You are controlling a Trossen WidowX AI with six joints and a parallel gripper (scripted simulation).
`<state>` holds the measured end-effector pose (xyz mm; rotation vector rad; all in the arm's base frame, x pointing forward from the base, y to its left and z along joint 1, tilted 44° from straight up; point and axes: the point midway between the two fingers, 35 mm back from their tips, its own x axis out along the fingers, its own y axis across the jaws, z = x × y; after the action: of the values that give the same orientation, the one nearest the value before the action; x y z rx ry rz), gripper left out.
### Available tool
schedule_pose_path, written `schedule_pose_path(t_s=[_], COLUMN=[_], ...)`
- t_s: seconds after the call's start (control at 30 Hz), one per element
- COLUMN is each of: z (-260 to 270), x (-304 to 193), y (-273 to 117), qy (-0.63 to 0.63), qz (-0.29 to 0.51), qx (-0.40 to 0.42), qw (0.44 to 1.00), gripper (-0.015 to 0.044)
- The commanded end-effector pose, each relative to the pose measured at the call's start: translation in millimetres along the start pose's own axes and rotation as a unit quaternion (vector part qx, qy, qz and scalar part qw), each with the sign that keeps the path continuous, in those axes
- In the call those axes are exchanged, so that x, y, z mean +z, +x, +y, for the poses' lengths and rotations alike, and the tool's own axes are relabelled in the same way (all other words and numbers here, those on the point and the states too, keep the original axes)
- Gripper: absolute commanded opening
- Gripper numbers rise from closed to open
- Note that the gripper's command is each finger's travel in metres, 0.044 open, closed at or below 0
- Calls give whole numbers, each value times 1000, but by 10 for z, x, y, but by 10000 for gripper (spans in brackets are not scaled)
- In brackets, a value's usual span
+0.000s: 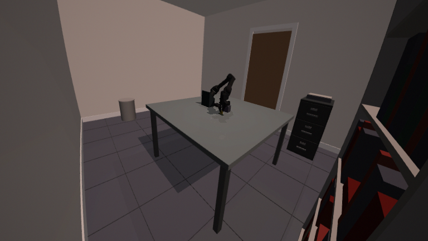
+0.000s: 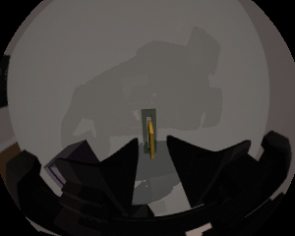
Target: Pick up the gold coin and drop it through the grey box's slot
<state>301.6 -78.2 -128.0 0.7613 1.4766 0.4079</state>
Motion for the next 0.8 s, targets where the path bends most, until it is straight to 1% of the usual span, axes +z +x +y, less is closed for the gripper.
schedule_pose_path(t_s=[0.0, 0.37, 0.57, 0.77], z=[7, 15, 15, 15], x=[-30, -40, -40, -40], y=[100, 233, 233, 233], qy=[5, 5, 5, 5], qz=[5, 5, 5, 5], qx=[3, 4, 4, 4], qw=[1000, 1000, 1000, 1000], gripper=[161, 161, 3, 0])
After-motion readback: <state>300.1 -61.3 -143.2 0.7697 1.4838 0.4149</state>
